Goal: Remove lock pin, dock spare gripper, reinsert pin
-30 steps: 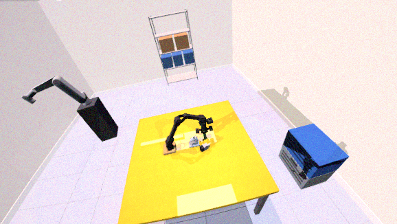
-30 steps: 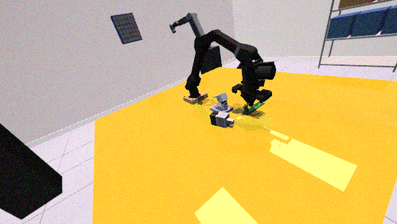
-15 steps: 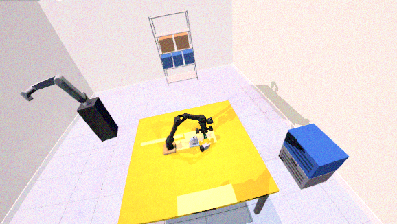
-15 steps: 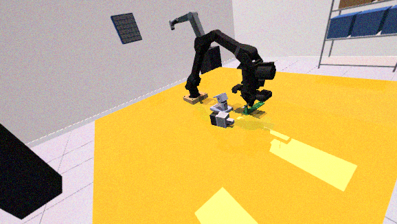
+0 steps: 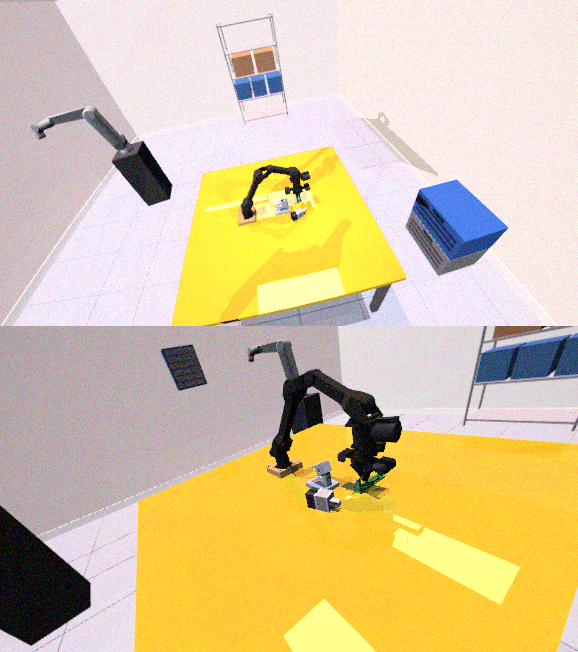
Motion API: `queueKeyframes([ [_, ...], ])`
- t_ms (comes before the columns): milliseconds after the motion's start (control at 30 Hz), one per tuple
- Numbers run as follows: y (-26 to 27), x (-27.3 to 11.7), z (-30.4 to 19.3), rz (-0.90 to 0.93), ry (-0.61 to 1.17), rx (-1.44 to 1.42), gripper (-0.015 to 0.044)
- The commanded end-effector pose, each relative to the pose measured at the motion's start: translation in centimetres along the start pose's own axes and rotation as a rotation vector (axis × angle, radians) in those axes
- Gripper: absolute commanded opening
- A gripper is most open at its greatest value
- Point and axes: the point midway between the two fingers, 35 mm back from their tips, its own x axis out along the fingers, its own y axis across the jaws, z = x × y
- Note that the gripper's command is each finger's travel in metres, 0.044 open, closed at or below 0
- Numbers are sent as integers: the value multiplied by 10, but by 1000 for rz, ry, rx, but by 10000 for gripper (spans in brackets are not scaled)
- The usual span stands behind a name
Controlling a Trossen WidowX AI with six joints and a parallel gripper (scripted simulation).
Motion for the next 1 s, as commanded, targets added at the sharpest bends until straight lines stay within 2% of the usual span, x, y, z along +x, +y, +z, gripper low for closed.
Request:
queueKeyframes([
  [0,1,5,-1,9,1,-3,0],
  [433,0,0,0,0,0,0,0],
  [833,0,0,0,0,0,0,315],
  [967,1,-12,1,6,1,1,420],
])
